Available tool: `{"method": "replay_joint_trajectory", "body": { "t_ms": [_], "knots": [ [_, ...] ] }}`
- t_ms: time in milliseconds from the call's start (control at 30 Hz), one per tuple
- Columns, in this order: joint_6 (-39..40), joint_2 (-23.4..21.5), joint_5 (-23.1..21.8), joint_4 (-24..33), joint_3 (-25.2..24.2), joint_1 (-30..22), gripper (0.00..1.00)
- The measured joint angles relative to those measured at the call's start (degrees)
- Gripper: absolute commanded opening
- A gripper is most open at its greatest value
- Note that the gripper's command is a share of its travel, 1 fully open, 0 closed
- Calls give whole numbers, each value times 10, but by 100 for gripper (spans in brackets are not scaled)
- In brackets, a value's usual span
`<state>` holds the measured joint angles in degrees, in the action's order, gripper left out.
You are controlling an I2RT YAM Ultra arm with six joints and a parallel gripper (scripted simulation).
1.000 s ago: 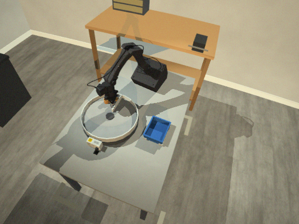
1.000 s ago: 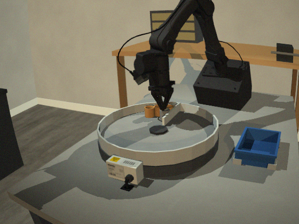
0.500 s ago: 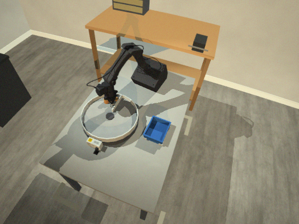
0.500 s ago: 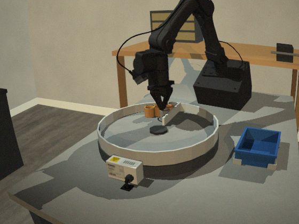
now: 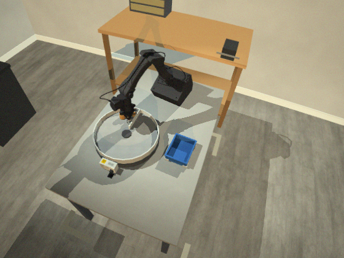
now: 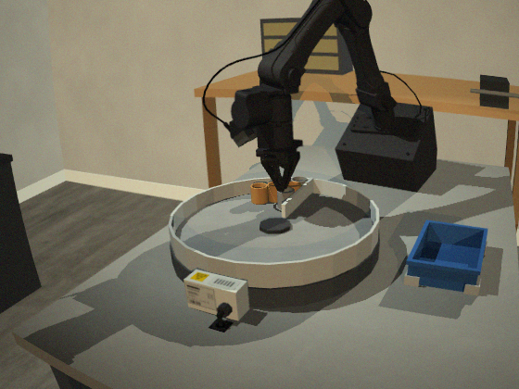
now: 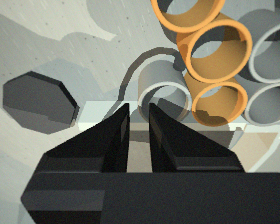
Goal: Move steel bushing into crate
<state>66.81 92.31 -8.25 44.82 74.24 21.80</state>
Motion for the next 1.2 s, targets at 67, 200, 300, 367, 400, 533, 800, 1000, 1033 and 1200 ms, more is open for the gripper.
{"method": "replay_joint_trajectory", "body": {
  "t_ms": [67,200,300,367,400,533,800,1000,1033,1200],
  "knots": [
    [0,0,0,0,0,0,15],
    [0,0,0,0,0,0,15],
    [0,0,0,0,0,0,15],
    [0,0,0,0,0,0,15],
    [0,0,0,0,0,0,15],
    [-1,0,0,-2,-1,0,15],
    [-1,0,0,-5,-8,0,15],
    [-1,0,0,-5,-8,0,15],
    [-1,0,0,-5,-8,0,15],
    [-1,0,0,-5,-8,0,15]
  ]
}}
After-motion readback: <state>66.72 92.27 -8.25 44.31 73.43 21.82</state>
